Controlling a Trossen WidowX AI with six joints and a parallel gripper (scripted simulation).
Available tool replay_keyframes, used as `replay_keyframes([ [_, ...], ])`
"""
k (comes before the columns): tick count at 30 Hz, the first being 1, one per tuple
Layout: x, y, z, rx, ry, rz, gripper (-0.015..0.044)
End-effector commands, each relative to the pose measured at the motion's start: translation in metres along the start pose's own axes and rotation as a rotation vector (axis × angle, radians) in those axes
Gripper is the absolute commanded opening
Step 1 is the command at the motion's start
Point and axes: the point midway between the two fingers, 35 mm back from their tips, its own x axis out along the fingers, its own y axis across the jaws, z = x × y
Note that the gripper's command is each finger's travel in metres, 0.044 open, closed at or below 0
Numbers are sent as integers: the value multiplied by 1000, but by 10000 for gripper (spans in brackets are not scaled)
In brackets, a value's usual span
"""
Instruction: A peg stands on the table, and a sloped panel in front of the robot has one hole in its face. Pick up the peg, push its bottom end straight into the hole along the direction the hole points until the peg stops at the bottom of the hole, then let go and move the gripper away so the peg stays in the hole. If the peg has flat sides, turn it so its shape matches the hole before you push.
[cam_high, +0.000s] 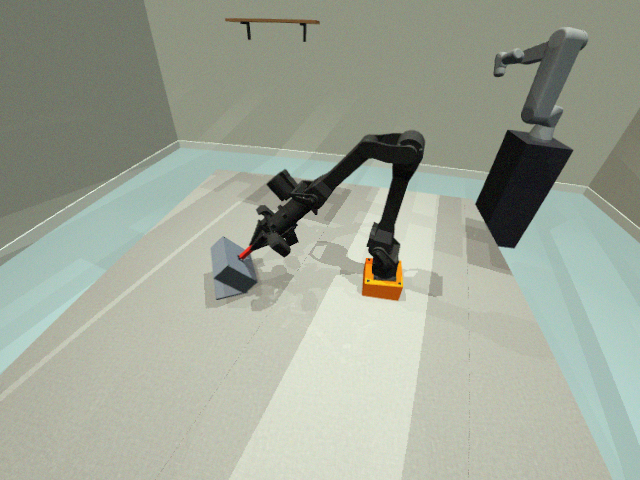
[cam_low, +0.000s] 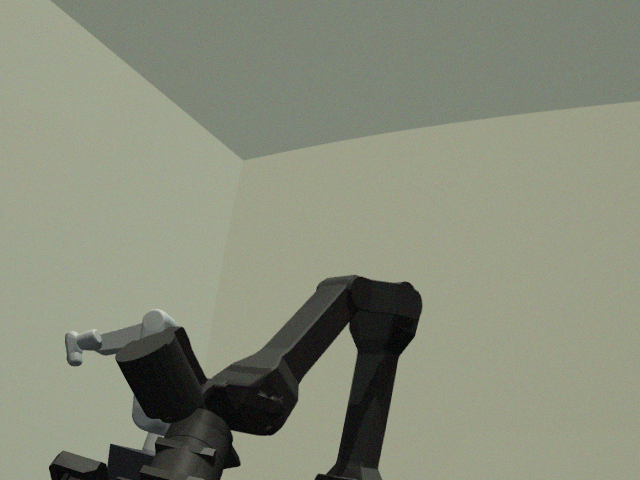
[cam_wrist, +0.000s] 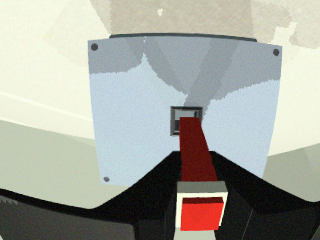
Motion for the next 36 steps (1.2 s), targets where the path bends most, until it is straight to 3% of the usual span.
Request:
replay_keyframes([
  [1, 2, 0, 3, 7, -7, 2, 0],
  [36, 18, 3, 1, 7, -6, 2, 0],
])
